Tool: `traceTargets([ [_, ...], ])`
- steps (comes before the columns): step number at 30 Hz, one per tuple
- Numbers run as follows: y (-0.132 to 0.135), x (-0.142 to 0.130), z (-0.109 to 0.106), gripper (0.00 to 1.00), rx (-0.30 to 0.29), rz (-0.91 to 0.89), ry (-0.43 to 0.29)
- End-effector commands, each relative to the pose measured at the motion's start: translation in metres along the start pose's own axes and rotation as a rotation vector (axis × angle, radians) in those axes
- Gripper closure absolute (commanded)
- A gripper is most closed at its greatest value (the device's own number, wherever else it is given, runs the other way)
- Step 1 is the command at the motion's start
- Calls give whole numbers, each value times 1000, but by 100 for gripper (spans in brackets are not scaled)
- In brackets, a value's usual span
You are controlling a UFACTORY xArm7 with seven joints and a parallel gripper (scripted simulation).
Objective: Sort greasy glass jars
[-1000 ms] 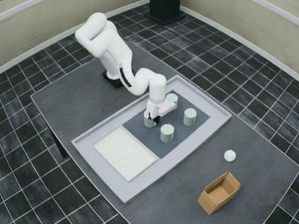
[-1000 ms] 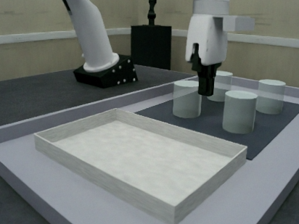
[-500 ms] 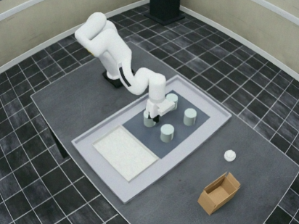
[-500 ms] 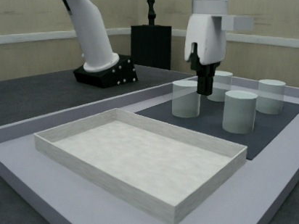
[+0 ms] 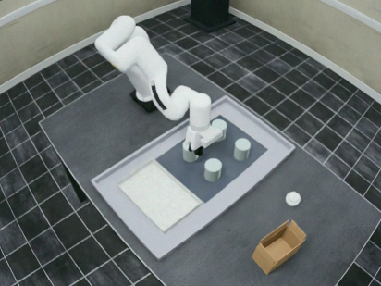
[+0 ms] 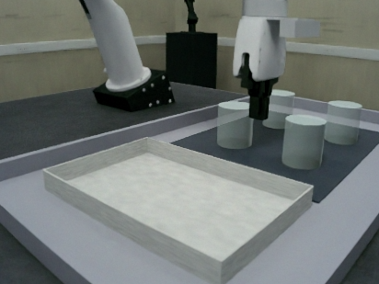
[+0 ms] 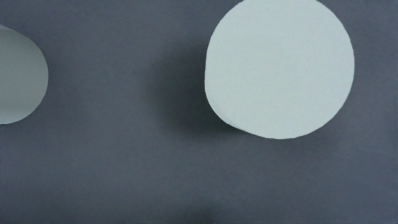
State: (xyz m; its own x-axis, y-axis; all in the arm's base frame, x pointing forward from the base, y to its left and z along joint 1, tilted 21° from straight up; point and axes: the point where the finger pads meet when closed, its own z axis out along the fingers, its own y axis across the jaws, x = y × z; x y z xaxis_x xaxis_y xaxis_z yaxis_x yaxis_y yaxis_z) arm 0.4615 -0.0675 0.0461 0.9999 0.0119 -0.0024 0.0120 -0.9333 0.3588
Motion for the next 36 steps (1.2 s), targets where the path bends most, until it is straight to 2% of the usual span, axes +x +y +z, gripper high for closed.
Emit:
traceTargets([
  [1,0,1,-2,100,0,0,5],
  [36,0,-3,-6,100,0,0,5],
])
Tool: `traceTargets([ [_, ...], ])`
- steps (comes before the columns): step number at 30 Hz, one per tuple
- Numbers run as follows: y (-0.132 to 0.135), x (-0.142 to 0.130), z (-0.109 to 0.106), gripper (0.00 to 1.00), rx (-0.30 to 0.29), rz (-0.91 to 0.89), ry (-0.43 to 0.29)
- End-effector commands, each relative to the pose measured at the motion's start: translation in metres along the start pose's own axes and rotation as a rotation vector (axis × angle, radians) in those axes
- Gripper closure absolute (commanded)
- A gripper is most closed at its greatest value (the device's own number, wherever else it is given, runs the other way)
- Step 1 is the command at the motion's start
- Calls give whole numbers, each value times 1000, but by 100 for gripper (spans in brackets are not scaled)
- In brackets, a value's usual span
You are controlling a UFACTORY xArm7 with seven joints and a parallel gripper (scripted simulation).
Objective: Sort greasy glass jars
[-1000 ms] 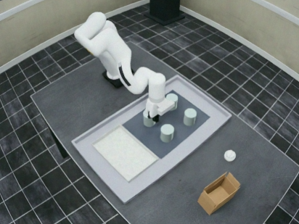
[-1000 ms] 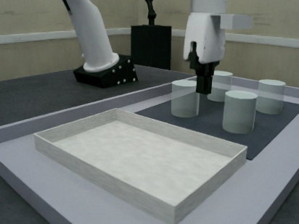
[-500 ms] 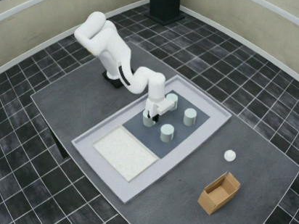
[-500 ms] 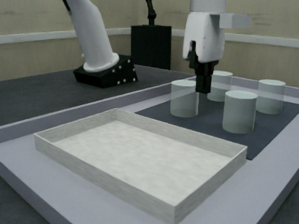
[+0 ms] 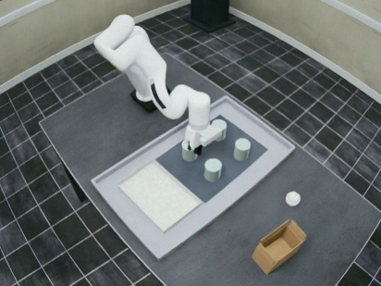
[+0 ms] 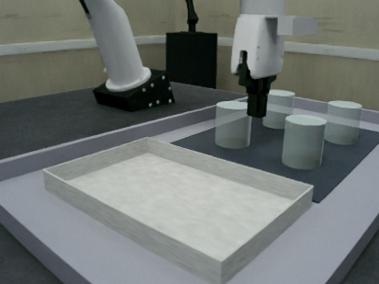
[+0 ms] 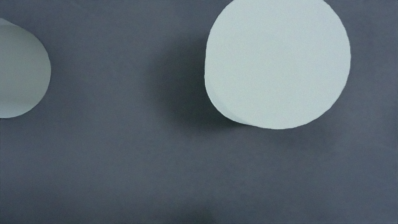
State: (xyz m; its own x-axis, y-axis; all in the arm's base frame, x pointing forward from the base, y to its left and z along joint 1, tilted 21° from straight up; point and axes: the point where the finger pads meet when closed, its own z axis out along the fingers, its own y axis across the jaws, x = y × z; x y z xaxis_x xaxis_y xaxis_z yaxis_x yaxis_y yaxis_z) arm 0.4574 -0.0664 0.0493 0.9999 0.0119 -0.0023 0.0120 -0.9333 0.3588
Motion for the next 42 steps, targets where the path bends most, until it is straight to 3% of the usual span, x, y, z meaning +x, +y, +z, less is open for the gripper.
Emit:
traceTargets([
  [1,0,1,-2,100,0,0,5],
  [11,0,0,-3,100,0,0,5],
  [23,0,23,4,100,0,0,5],
  [42,0,23,4,100,0,0,5],
])
